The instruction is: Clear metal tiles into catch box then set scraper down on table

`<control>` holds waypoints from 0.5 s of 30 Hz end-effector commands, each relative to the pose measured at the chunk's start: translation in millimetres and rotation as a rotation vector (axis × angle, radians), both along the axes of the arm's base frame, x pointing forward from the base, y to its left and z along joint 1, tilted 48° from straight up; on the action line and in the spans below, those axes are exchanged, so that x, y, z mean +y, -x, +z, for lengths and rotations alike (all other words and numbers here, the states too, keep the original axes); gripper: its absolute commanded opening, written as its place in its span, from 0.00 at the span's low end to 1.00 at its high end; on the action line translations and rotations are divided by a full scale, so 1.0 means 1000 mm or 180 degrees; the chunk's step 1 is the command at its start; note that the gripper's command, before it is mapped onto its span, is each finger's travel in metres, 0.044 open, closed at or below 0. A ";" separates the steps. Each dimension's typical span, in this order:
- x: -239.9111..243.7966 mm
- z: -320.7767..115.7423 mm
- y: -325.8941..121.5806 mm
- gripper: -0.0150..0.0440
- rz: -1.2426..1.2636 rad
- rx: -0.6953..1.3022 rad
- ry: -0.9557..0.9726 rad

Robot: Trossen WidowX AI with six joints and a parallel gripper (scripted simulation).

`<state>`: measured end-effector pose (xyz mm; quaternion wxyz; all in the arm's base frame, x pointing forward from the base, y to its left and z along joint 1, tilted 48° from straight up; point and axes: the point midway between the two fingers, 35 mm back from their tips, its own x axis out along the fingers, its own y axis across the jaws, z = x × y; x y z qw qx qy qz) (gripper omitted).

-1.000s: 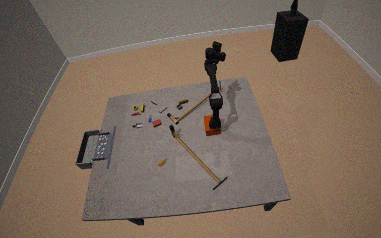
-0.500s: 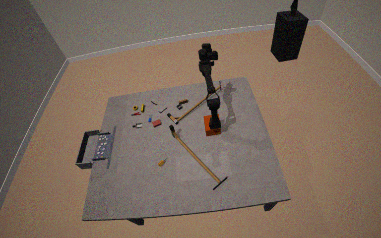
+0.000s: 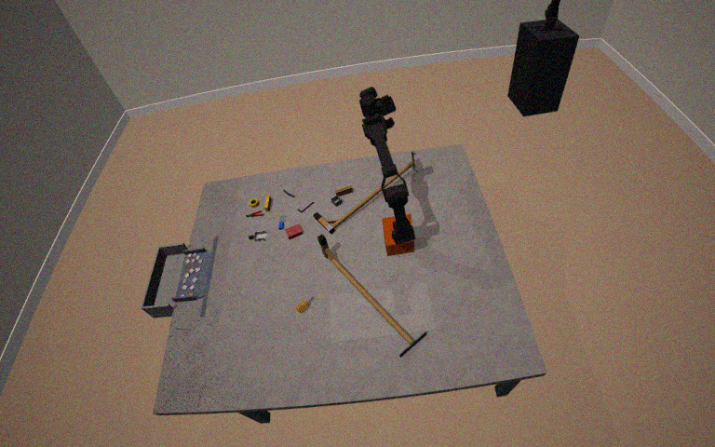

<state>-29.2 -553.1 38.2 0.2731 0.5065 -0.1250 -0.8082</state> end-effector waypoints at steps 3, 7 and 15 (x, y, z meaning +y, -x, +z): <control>0.006 -0.009 -0.023 0.25 0.0354 0.0030 -0.0225; 0.011 -0.015 -0.039 0.25 0.0615 0.0055 -0.0383; 0.024 -0.025 -0.071 0.25 0.1143 0.0098 -0.0682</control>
